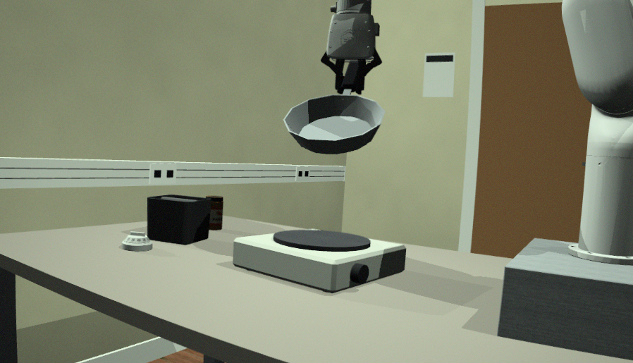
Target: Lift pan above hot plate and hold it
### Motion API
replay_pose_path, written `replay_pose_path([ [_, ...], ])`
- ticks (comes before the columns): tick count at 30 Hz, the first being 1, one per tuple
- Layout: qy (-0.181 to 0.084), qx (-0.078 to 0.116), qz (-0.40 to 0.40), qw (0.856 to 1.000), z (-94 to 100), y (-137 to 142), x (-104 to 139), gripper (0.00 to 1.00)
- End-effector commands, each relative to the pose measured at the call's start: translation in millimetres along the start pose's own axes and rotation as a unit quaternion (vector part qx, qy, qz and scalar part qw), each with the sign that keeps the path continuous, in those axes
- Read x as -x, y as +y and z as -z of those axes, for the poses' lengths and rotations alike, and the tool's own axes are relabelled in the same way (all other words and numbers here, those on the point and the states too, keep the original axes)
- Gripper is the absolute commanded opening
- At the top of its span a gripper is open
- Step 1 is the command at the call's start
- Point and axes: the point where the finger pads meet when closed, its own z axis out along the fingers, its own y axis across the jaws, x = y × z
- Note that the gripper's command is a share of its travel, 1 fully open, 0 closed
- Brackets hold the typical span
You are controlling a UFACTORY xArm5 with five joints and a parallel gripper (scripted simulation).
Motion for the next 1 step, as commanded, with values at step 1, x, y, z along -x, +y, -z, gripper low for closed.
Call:
replay_pose_path([
  [1,0.001,-0.002,0.000,1.000,2.3,-0.7,-0.3,0.00],
])
